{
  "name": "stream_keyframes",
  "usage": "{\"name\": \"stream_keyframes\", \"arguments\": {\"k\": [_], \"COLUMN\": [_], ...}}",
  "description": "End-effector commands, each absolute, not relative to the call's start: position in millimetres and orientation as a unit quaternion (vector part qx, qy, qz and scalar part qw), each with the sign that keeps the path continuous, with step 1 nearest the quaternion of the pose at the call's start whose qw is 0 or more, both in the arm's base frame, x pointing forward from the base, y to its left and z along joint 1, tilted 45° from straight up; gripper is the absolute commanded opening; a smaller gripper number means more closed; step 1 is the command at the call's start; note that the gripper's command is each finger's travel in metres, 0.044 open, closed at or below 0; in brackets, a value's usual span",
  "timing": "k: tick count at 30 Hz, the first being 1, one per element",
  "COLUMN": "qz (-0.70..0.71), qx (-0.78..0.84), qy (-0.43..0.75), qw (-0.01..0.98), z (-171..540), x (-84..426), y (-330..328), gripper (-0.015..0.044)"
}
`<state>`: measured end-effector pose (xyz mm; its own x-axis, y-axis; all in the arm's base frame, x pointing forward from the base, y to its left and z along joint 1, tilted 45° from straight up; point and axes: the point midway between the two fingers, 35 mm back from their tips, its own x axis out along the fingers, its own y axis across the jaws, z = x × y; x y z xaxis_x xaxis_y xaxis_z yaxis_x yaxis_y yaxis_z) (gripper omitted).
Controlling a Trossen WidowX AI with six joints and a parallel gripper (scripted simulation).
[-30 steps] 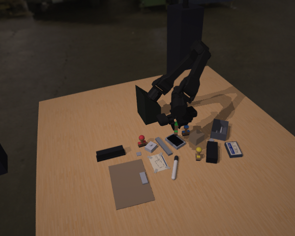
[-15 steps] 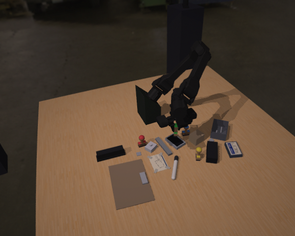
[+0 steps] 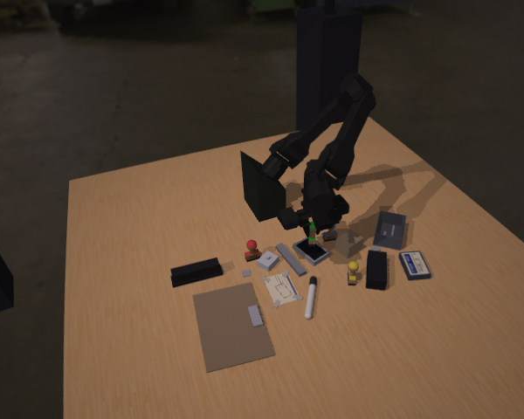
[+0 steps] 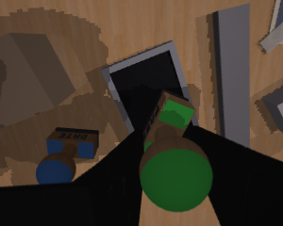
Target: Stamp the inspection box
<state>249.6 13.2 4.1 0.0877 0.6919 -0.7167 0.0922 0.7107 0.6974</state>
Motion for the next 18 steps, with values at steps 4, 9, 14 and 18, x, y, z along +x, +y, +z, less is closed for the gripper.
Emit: {"name": "stream_keyframes", "arguments": {"k": [4,9,14,18], "qz": [0.224,0.224,0.224,0.224], "qx": [0.311,0.311,0.311,0.311], "qy": [0.638,0.638,0.638,0.638], "qw": [0.668,0.668,0.668,0.668], "z": [0.5,-1.9,-4.2,-6.0], "x": [248.7,249.0,249.1,249.3], "y": [17.6,20.0,22.4,24.3], "gripper": [0.0,0.0,0.0,0.0]}}
